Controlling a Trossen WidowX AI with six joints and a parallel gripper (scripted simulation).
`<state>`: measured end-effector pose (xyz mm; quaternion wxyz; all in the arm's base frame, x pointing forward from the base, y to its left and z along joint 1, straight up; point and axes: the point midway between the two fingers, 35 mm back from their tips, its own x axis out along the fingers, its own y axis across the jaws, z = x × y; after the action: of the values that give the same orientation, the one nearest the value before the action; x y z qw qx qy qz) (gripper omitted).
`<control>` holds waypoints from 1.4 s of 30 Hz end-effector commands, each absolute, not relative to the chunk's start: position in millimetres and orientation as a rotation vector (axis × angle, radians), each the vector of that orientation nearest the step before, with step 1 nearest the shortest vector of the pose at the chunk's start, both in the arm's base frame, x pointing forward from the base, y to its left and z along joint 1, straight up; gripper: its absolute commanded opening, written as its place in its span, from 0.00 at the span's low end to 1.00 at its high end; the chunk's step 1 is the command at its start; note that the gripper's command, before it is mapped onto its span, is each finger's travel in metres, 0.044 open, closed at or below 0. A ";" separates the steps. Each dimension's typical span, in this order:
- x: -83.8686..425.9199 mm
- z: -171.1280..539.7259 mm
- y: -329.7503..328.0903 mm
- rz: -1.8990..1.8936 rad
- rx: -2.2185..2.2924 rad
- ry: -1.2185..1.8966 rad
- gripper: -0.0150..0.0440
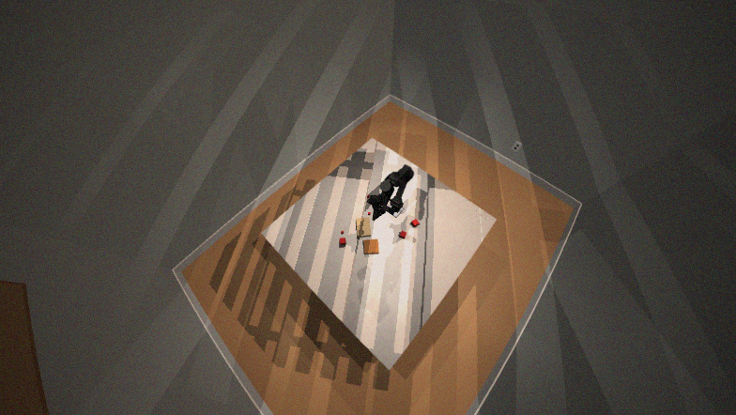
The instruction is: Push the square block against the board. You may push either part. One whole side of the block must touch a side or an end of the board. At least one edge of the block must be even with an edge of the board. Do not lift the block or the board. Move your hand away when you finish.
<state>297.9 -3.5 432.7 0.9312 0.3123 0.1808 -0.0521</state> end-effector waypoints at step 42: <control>294.4 40.8 38.8 -0.740 0.772 1.413 0.25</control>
<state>299.9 39.7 74.6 0.6419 0.3437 0.6093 -0.3141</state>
